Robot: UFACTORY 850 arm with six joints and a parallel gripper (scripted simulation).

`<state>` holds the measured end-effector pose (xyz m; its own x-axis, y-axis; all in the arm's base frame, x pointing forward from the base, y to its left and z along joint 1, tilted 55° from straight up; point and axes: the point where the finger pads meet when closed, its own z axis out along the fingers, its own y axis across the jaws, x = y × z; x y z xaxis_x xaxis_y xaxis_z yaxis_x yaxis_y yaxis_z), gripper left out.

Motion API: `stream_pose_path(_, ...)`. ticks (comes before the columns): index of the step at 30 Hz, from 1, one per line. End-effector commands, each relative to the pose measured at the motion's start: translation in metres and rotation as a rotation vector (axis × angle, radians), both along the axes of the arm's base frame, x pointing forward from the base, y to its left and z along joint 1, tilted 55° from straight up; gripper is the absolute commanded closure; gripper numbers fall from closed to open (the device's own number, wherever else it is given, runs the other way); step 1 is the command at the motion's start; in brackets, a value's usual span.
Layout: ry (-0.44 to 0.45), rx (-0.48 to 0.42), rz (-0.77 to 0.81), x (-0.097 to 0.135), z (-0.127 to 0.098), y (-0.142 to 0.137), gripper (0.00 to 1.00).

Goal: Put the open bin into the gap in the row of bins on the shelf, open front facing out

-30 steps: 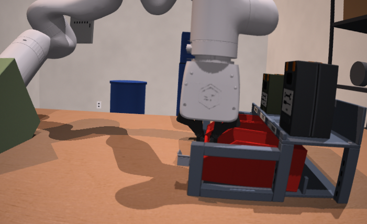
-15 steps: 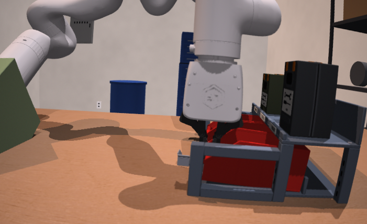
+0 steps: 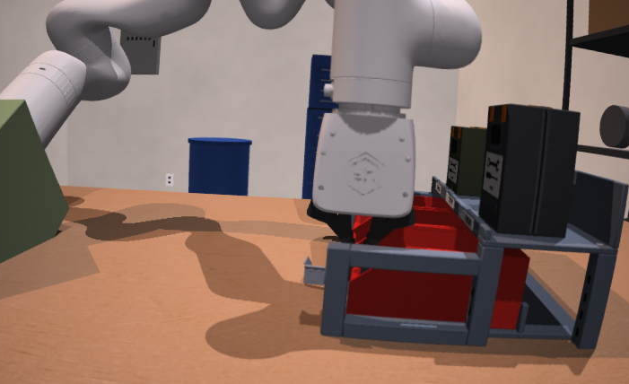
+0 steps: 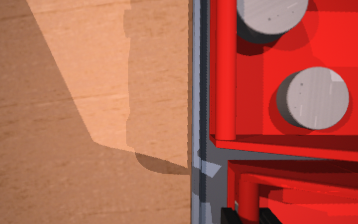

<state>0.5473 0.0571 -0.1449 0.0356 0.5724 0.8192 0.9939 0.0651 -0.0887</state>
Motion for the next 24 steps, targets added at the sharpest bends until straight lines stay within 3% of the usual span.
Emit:
stream_pose_path(1, -0.002, -0.001, -0.001, 0.0013, 0.0003, -0.0005, 1.00)
stream_pose_path(21, -0.003, -0.001, -0.001, 0.0013, -0.0005, 0.0006, 1.00)
stream_pose_path(22, -0.002, -0.001, -0.001, 0.0010, -0.0005, 0.0007, 0.00)
stream_pose_path(24, -0.002, -0.001, -0.001, 0.0010, -0.0005, 0.0007, 0.00)
